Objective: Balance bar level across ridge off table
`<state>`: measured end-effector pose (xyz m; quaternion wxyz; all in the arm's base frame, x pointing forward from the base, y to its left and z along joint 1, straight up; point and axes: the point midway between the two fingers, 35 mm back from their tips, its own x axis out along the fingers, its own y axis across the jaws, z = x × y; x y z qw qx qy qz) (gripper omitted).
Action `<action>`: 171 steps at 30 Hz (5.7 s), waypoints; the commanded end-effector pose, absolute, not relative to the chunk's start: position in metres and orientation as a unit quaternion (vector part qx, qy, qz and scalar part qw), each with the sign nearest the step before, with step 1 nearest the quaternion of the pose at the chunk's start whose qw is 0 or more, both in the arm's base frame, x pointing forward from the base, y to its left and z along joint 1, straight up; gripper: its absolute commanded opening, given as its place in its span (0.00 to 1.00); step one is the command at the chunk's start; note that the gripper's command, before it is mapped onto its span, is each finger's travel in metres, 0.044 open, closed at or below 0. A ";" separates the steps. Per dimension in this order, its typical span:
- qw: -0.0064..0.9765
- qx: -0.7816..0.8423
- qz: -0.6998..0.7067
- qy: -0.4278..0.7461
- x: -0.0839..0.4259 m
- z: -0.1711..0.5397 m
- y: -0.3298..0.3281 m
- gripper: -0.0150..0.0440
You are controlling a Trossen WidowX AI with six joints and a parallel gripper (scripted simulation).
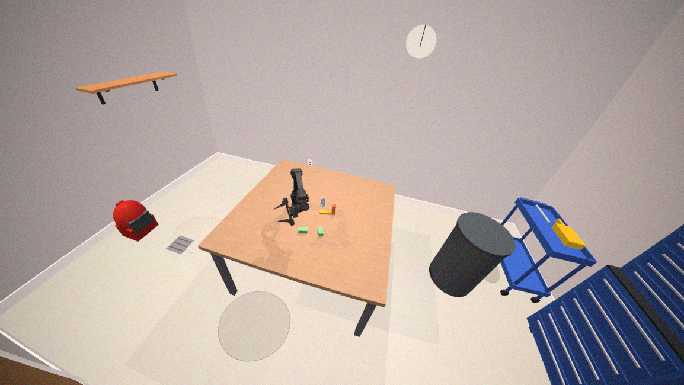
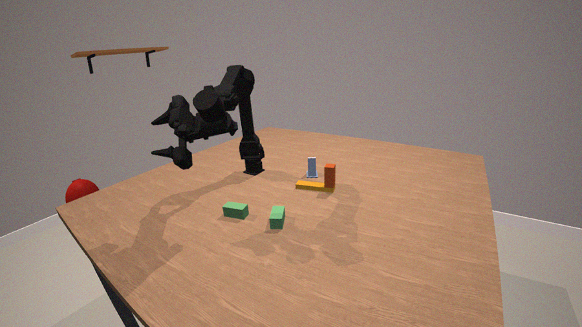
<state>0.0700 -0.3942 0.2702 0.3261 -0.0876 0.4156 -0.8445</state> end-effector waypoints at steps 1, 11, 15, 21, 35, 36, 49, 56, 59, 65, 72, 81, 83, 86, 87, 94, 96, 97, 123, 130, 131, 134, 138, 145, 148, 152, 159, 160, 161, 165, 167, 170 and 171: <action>0.328 -0.087 -0.845 0.414 0.071 0.270 -0.394 0.89; 0.426 -0.029 -0.840 0.334 0.115 0.257 -0.389 0.79; 0.461 0.003 -0.835 0.302 0.133 0.251 -0.384 0.79; 0.506 0.058 -0.821 0.257 0.160 0.243 -0.373 0.79; 0.567 0.212 -0.776 0.175 0.218 0.223 -0.334 0.79; 0.569 0.224 -0.773 0.170 0.222 0.222 -0.330 0.79; 0.561 0.379 -0.725 0.125 0.264 0.206 -0.278 0.79; 0.533 0.458 -0.703 0.111 0.281 0.199 -0.246 0.79; 0.516 0.491 -0.694 0.107 0.288 0.196 -0.231 0.79; 0.474 0.550 -0.680 0.102 0.297 0.191 -0.200 0.79; 0.413 0.610 -0.669 0.101 0.304 0.187 -0.163 0.79; 0.322 0.667 -0.664 0.104 0.306 0.184 -0.115 0.79; 0.300 0.676 -0.665 0.104 0.306 0.184 -0.104 0.79; 0.266 0.689 -0.667 0.102 0.305 0.184 -0.089 0.79; 0.254 0.692 -0.668 0.102 0.304 0.184 -0.084 0.79; 0.171 0.708 -0.678 0.097 0.298 0.186 -0.048 0.79; 0.146 0.710 -0.682 0.095 0.295 0.187 -0.038 0.79; 0.134 0.710 -0.685 0.094 0.294 0.188 -0.033 0.79; 0.092 0.710 -0.693 0.089 0.295 0.095 -0.017 0.79; 0.092 0.710 -0.693 0.089 0.291 0.072 -0.017 0.79; 0.092 0.710 -0.693 0.089 0.291 0.072 -0.017 0.79; 0.092 0.710 -0.693 0.089 0.291 0.072 -0.017 0.79; 0.092 0.710 -0.693 0.089 0.291 0.067 -0.017 0.79; 0.092 0.710 -0.693 0.089 0.292 0.056 -0.017 0.79; 0.092 0.709 -0.693 0.089 0.292 0.051 -0.017 0.79; 0.092 0.709 -0.693 0.089 0.292 0.047 -0.017 0.79; 0.092 0.709 -0.693 0.089 0.292 0.047 -0.017 0.79; 0.092 0.709 -0.693 0.089 0.292 0.047 -0.017 0.79; 0.092 0.709 -0.693 0.089 0.292 0.047 -0.017 0.79; 0.092 0.709 -0.693 0.089 0.292 0.047 -0.017 0.79; 0.095 0.709 -0.693 0.089 0.291 0.047 -0.017 0.74; 0.095 0.709 -0.693 0.089 0.291 0.047 -0.017 0.61; 0.095 0.709 -0.693 0.089 0.291 0.047 -0.017 0.57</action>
